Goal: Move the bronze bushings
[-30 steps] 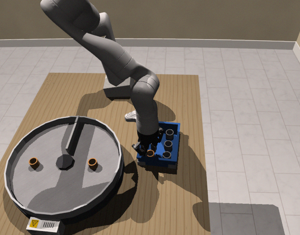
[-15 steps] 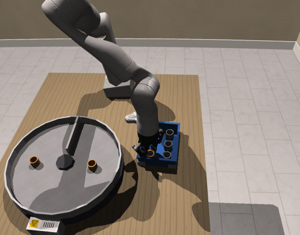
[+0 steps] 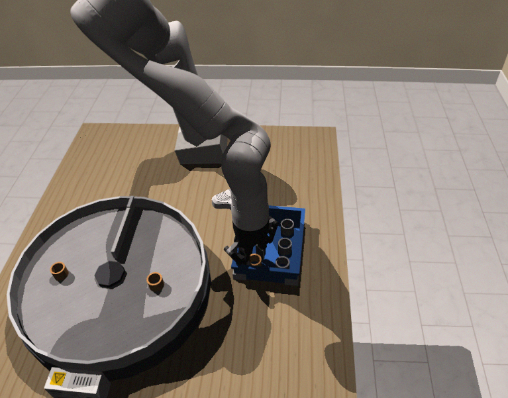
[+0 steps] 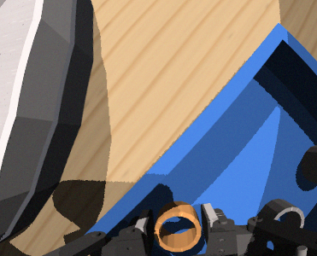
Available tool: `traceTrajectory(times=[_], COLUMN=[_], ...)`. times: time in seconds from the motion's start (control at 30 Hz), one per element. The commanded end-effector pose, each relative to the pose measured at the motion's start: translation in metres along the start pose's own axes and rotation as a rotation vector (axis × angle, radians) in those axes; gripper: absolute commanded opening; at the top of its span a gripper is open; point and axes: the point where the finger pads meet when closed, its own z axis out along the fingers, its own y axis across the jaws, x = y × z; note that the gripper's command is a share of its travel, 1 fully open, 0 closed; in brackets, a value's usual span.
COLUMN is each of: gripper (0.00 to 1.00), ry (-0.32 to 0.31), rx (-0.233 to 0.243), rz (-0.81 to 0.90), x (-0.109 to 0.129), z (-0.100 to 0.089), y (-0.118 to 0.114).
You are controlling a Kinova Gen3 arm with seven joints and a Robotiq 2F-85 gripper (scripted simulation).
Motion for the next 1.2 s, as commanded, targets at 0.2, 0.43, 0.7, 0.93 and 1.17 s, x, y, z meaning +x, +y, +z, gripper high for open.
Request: traceTrajectory(times=[0.2,0.43,0.7,0.93,1.17], gripper=[0.39,0.0,0.0,0.0,0.0], ry=[-0.002,-0.002,-0.002,-0.002,-0.002], rx=[0.001,0.001,0.001,0.001,0.001], rz=[0.0,0.0,0.0,0.0,0.0], x=[-0.0006,-0.0006,-0.0006,-0.0006,-0.0006], z=[-0.0008,-0.0008,-0.0008,-0.0008,-0.0008], y=[-0.0001,-0.0001,-0.0001,-0.0001,-0.0001])
